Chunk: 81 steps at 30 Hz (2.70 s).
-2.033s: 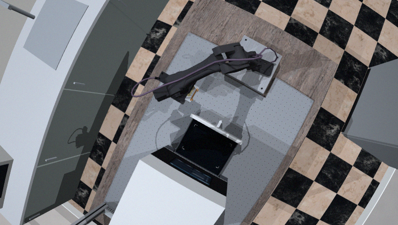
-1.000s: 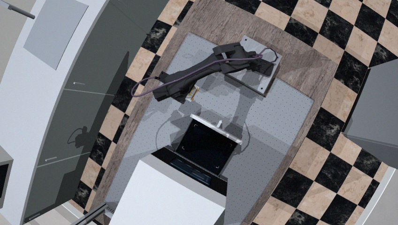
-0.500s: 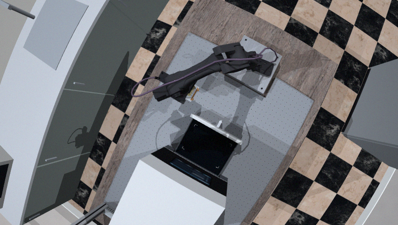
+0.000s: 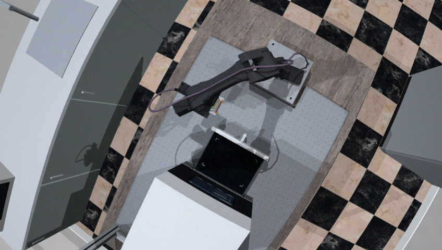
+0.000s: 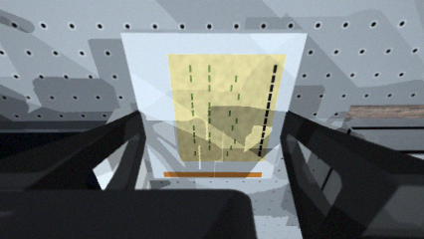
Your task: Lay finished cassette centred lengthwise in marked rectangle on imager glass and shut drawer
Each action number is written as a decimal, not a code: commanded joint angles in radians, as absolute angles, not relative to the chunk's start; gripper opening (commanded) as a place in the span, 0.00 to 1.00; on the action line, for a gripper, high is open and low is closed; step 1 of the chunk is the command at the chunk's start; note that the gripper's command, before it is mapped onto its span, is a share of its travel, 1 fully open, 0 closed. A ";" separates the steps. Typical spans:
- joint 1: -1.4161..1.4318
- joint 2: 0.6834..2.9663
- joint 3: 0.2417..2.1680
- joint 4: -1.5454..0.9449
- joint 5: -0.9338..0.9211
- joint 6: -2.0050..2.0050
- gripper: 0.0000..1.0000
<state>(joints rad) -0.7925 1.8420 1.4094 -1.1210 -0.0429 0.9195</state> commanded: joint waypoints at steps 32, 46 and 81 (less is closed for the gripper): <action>-0.330 1.837 1.447 -1.122 -0.019 1.374 0.00; -0.165 1.903 1.539 -1.143 -0.009 1.539 0.00; -0.164 1.997 1.666 -1.178 -0.008 1.546 0.00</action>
<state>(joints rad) -0.1646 1.9869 1.6222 -1.1561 -0.0208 1.5398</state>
